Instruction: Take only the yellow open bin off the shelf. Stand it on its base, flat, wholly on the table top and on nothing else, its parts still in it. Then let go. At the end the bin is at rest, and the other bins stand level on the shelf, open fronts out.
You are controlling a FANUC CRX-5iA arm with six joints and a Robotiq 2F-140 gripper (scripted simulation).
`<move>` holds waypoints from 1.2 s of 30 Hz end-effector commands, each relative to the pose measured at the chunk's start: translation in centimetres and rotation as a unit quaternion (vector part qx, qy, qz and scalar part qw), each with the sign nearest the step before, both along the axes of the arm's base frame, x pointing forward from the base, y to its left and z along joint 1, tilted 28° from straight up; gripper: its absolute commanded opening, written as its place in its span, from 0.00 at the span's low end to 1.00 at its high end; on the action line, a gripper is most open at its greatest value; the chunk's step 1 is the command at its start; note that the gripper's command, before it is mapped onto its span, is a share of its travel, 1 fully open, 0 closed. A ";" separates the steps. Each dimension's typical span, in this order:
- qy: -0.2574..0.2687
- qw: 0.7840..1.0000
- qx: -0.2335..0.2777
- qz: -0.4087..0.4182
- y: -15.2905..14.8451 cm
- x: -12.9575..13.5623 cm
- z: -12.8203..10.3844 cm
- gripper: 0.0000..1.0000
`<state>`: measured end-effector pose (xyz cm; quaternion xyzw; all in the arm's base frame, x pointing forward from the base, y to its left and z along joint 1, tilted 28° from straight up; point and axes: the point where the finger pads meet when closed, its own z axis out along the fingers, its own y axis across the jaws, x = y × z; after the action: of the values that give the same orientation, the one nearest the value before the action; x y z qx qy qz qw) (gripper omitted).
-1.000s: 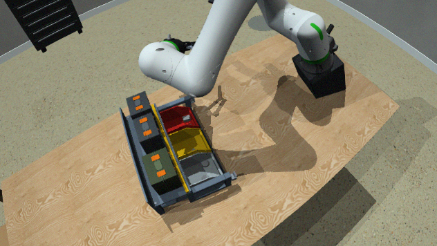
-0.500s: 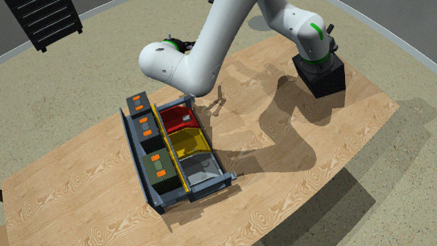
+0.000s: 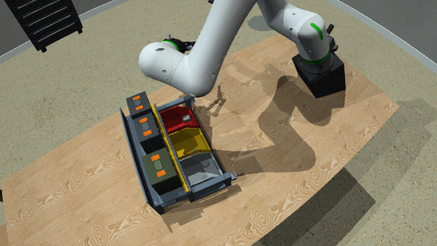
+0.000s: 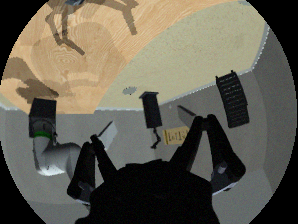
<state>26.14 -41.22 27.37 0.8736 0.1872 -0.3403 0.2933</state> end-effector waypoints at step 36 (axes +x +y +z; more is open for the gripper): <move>-0.058 0.992 0.058 0.100 4.0 3.0 -0.2 1.00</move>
<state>29.17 -37.27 27.12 0.8841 0.2759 -0.2473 0.2849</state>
